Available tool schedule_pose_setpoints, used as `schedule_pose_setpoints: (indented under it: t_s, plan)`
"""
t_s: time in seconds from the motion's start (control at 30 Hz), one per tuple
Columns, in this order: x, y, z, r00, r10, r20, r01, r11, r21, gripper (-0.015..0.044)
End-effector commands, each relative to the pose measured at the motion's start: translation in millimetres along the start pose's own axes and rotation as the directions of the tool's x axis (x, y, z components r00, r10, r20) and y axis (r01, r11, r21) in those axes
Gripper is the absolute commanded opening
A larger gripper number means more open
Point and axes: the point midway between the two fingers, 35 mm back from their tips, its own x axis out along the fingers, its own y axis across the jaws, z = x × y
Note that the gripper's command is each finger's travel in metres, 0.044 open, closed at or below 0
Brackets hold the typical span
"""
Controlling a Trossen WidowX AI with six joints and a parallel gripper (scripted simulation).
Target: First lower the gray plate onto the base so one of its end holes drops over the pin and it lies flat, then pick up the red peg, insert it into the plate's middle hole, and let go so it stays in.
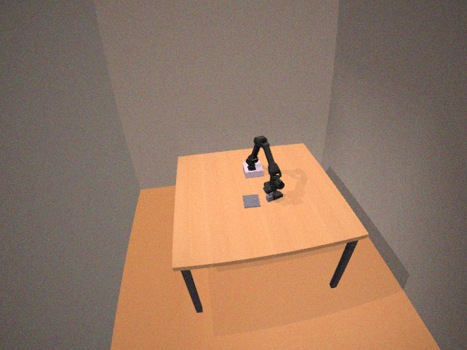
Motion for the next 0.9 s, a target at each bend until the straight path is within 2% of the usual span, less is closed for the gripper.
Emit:
schedule_pose_setpoints:
  t_s: [0.0,0.13,0.3,0.87]
  plan:
    - [1.4,-1.3,-0.3,1.000,-0.003,-0.003,0.003,1.000,-0.004,0.0151]
    - [1.4,-1.3,-0.3,1.000,-0.003,-0.003,0.003,1.000,-0.004,0.0124]
    - [-6.1,0.2,0.1,1.000,-0.003,-0.003,0.003,1.000,-0.004,0.0000]
    - [-58.6,5.3,3.1,1.000,-0.003,-0.003,0.003,1.000,-0.004,0.0000]
